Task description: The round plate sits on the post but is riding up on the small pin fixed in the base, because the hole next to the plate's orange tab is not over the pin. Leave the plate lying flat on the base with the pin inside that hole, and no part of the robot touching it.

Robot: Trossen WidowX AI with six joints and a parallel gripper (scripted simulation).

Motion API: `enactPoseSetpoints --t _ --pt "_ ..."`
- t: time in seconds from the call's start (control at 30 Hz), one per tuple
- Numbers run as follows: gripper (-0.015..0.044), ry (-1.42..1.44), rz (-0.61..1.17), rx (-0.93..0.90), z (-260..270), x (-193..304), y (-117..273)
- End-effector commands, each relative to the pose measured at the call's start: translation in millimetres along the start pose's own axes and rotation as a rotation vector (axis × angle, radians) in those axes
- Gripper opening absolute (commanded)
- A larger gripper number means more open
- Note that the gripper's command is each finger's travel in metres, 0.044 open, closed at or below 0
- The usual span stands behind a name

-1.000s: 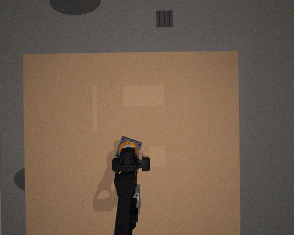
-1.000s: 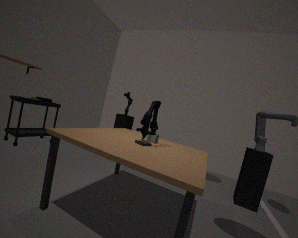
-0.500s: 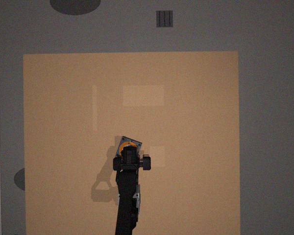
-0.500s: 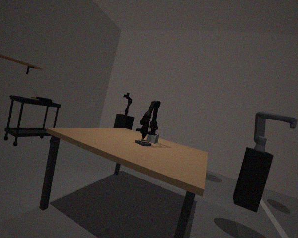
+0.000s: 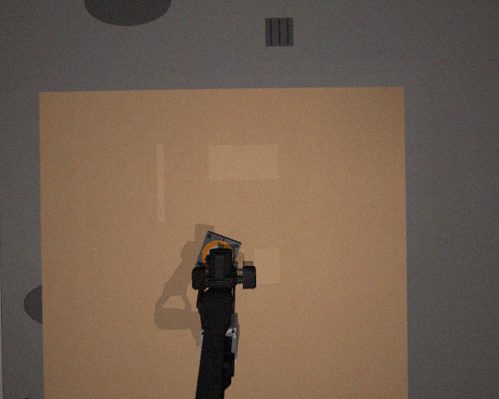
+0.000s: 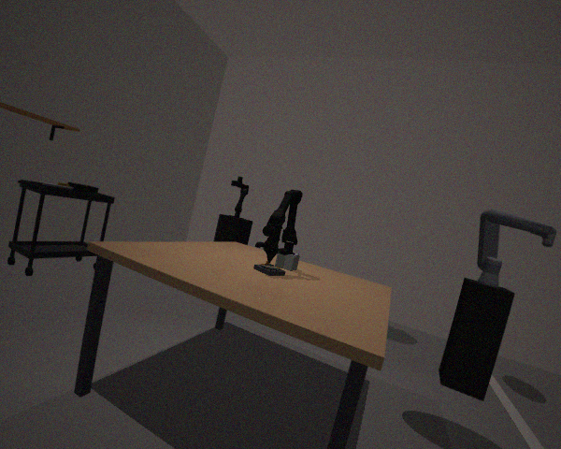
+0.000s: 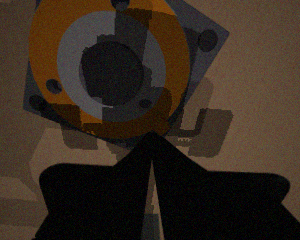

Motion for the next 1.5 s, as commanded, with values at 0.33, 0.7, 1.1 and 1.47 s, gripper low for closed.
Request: enactPoseSetpoints --t 0.33,0.7,1.1,1.47 --pt "0.0 0.0 -0.033 0.006 -1.7 -8.1 2.5" --pt "0.0 0.0 -0.033 0.006 -5.2 -9.8 3.1" --pt "0.0 0.0 -0.034 0.006 -8.7 -14.9 2.9" --pt "0.0 0.0 -0.034 0.006 -8.7 -15.2 2.9"
Point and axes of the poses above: the point midway between the two fingers, 35 mm back from their tips, its own y axis back along the fingers, its own z axis across the jaws, x = y × z, the point moved 6 cm from there along y, back along the fingers, and after that the axes turned 1 degree about -y, right-handed, at the moved point
